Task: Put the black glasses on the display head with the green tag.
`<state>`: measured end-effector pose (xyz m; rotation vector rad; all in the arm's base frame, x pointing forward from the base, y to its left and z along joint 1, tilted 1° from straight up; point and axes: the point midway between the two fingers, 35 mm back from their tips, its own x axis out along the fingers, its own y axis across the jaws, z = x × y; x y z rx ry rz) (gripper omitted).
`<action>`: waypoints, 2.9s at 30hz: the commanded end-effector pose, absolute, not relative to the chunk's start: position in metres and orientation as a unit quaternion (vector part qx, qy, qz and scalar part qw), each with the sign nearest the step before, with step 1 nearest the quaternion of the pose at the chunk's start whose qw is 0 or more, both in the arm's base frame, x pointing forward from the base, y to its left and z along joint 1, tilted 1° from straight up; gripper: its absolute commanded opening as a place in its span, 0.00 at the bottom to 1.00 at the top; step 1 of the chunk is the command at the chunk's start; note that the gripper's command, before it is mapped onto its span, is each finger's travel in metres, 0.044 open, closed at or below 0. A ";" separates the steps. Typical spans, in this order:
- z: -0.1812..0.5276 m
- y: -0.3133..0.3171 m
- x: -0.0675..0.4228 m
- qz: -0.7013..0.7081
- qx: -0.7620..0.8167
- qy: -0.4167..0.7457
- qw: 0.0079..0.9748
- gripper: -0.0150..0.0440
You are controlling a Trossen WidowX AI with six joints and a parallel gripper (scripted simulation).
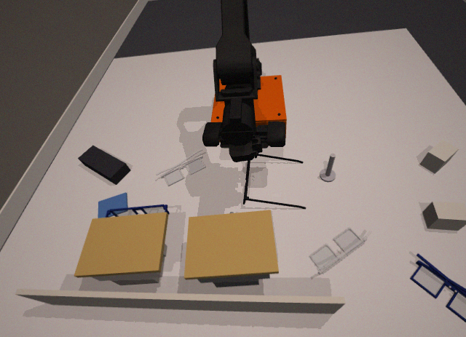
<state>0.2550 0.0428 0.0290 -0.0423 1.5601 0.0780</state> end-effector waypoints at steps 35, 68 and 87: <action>-0.003 0.048 0.256 0.037 -0.022 0.705 0.708 0.49; -0.025 0.048 0.256 0.039 -0.023 0.703 0.710 0.34; 0.006 0.048 0.259 0.039 -0.023 0.703 0.709 0.25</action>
